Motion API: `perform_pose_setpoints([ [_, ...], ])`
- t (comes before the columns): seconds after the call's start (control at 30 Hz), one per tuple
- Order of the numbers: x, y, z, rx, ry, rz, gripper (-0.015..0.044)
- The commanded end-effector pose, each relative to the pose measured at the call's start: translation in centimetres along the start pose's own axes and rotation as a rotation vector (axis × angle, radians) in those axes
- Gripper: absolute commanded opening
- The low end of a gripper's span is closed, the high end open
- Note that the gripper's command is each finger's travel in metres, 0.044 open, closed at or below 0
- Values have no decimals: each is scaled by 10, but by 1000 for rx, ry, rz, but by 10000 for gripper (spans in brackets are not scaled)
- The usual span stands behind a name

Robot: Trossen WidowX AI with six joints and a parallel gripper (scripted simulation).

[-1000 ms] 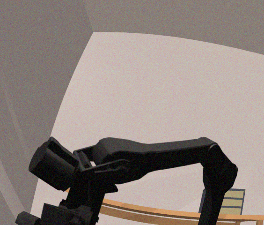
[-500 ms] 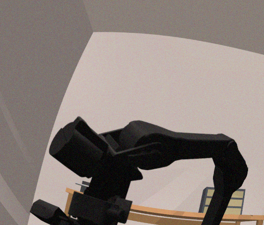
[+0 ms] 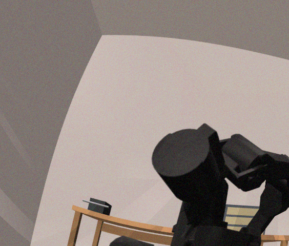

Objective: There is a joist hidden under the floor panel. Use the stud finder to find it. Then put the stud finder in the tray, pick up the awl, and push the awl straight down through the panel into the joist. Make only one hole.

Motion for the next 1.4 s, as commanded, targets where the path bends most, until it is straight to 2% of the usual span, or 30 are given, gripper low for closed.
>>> perform_pose_setpoints([
  [0.0,-1,27,5,-67,-7,8,0],
  [0.67,5,168,5,-410,-4,70,0],
  [1.37,1,291,-49,-764,-15,194,0],
])
Point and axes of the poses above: the point midway between the two fingers, 35 mm back from their tips, its own x axis out along the fingers, its own y axis across the jaws, z = x × y, the point moved 9 cm from there along -x, back along the fingers, and after that the axes turned 10 degrees about x, right-handed, at the moved point
